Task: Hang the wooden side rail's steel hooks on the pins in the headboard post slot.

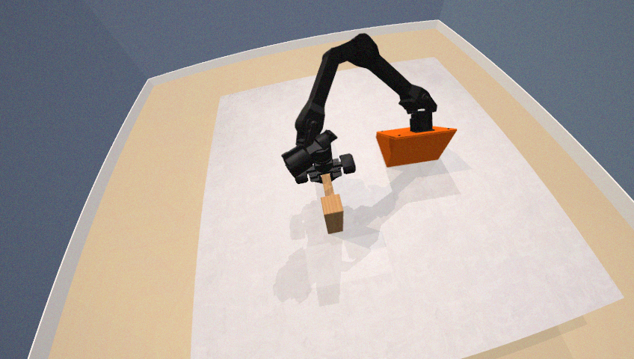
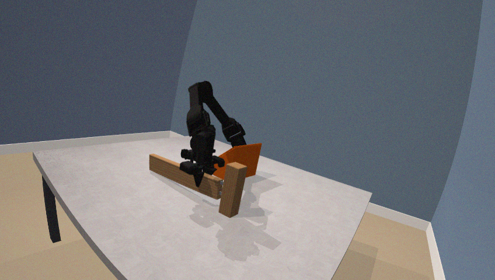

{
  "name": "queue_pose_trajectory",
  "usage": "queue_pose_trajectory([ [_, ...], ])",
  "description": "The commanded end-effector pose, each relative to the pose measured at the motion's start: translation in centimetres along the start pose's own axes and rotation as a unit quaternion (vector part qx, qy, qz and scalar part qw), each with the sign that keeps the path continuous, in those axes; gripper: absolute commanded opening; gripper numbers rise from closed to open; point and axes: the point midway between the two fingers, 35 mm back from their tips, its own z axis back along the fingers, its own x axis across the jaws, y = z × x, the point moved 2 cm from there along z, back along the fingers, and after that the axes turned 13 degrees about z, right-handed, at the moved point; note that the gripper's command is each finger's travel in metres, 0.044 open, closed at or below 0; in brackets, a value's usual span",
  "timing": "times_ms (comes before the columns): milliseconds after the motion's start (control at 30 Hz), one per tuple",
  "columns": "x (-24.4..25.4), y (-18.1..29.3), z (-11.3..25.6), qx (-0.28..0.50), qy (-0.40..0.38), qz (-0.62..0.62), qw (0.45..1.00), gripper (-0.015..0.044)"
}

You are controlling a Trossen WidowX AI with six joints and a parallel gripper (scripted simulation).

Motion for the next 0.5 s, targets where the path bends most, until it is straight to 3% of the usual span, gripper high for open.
queue_pose_trajectory([
  [0,0.31,0.18,0.81,0.000,-0.010,-0.002,1.000,0.0000],
  [467,0.39,0.23,0.84,0.000,-0.010,-0.002,1.000,0.0000],
])
